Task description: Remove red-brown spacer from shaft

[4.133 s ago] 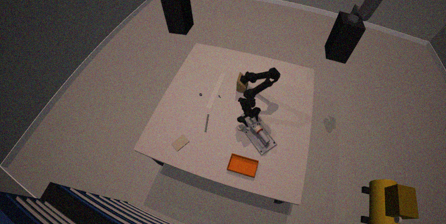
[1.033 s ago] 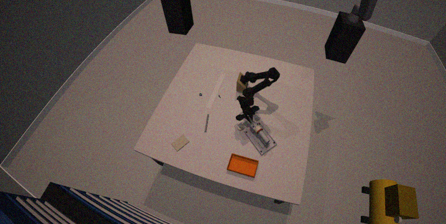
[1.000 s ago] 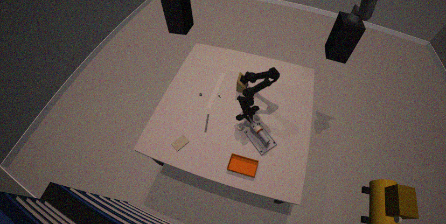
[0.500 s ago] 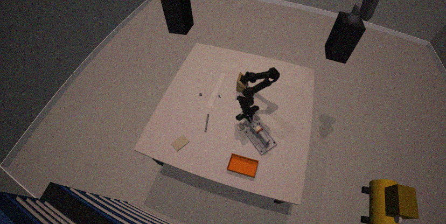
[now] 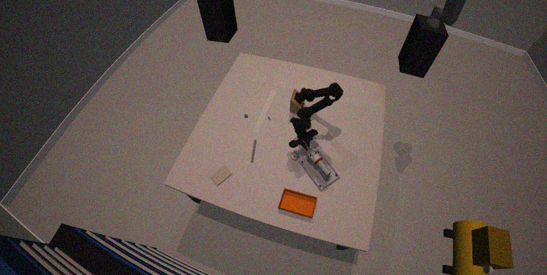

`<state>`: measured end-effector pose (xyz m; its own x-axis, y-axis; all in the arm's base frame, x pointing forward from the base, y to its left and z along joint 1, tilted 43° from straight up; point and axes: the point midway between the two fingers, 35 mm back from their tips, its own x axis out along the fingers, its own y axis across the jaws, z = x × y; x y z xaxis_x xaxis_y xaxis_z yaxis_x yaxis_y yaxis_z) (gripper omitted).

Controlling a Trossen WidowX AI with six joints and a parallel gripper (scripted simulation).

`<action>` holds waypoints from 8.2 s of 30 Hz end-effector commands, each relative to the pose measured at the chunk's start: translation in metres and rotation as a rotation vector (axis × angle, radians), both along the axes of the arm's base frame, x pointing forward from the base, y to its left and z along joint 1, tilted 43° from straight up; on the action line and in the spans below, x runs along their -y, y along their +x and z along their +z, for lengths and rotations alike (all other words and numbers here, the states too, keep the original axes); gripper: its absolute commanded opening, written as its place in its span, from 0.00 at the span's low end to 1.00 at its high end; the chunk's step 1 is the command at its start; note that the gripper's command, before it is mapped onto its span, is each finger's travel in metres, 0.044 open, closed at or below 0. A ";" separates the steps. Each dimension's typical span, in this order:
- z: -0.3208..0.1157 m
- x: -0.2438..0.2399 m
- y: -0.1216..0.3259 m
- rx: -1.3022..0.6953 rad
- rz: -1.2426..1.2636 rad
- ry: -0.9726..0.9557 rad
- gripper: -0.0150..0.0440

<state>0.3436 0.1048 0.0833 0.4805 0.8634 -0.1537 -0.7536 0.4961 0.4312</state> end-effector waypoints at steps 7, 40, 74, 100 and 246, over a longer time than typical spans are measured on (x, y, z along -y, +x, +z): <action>-0.002 0.001 -0.002 -0.002 0.002 0.001 0.25; -0.004 0.004 -0.005 -0.002 0.002 0.000 0.25; -0.004 0.004 -0.005 -0.001 0.000 0.000 0.25; -0.001 0.001 -0.002 -0.002 0.002 0.001 0.25; 0.006 -0.007 0.007 -0.001 0.002 0.001 0.25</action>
